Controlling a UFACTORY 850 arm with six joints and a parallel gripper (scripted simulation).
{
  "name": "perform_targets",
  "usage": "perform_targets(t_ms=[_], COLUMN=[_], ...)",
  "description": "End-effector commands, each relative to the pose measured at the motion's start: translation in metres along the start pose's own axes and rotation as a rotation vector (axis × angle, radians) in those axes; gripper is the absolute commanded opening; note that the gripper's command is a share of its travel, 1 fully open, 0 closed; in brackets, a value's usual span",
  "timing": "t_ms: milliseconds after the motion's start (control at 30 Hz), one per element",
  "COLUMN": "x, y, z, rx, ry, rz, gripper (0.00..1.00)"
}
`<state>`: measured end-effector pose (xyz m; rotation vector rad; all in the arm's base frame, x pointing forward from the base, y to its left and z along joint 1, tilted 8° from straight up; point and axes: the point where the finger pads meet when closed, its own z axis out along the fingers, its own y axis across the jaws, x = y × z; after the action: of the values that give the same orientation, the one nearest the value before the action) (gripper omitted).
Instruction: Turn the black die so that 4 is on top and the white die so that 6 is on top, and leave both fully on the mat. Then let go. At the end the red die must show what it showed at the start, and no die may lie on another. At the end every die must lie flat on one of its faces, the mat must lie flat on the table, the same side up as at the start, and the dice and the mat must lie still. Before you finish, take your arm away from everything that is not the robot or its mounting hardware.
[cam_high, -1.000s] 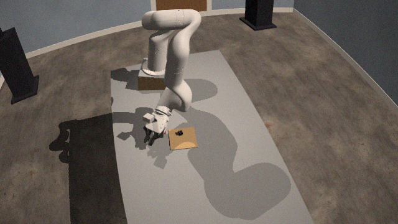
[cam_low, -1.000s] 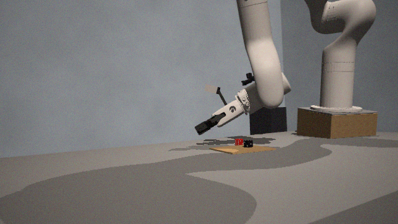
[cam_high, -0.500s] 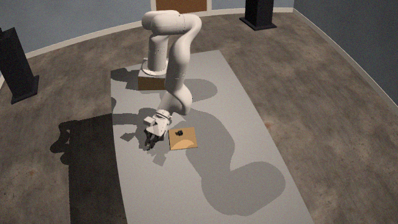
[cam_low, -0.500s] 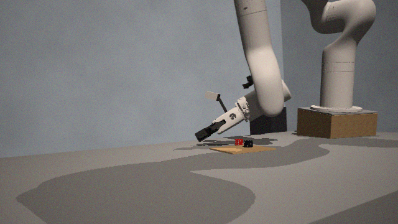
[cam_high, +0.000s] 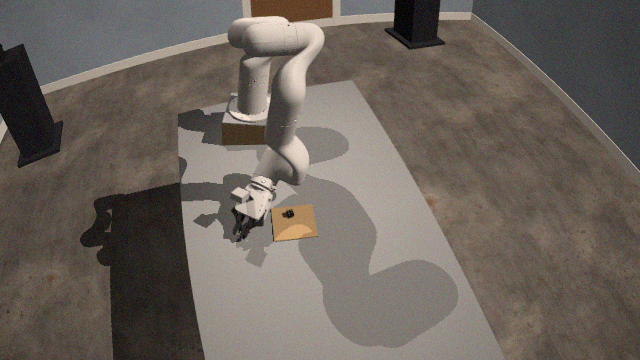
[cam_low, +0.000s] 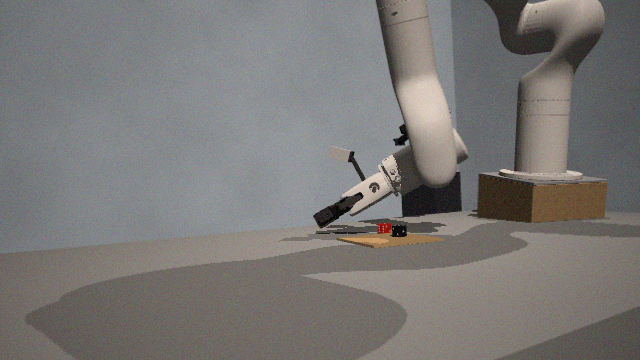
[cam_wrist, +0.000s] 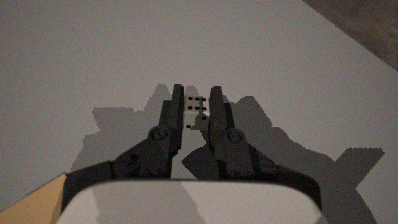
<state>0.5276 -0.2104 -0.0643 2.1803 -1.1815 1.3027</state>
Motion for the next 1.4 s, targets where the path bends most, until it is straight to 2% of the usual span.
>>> perform_targets(t_ms=[0, 1367], x=[0.0007, -0.0087], y=[-0.0004, -0.0004], z=[0.0001, 0.0052], rx=[0.001, 0.001], ry=[0.001, 0.001], rz=[0.001, 0.001], gripper=[0.15, 0.15])
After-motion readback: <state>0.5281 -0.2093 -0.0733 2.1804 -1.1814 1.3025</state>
